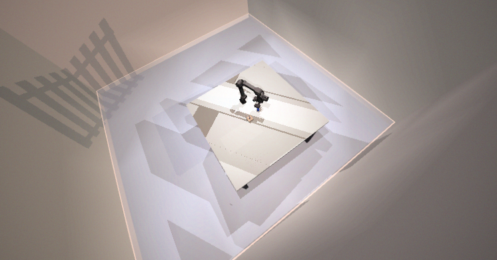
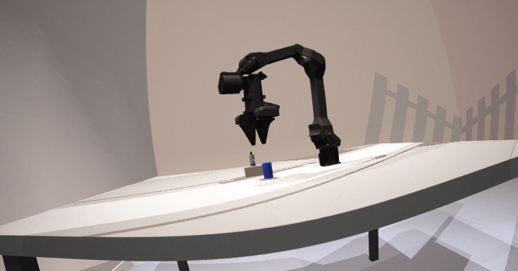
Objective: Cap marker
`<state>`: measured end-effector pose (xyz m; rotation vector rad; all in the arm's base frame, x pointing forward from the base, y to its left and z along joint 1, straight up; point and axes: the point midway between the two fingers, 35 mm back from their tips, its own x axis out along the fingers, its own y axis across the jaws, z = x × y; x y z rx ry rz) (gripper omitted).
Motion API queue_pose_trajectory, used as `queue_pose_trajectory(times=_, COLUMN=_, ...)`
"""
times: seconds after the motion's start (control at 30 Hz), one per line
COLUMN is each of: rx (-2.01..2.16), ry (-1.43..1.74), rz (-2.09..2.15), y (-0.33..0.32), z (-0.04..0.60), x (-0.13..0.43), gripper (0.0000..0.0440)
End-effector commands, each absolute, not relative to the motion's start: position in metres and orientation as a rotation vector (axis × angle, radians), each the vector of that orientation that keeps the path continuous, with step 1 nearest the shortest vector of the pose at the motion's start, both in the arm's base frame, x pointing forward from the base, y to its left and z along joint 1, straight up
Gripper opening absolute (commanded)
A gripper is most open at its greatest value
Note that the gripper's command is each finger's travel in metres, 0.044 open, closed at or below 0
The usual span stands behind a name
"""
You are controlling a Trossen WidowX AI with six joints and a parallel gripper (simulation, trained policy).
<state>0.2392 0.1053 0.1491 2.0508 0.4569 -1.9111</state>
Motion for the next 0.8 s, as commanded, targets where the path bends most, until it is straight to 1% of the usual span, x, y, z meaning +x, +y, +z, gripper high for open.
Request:
queue_pose_trajectory(times=0.0, rx=2.033, ry=0.452, rz=-1.940, y=0.103, z=0.146, x=0.240, gripper=0.0326)
queue_pose_trajectory(times=0.77, rx=1.897, ry=0.395, rz=-2.133, y=0.089, z=0.117, x=0.237, gripper=0.0317)
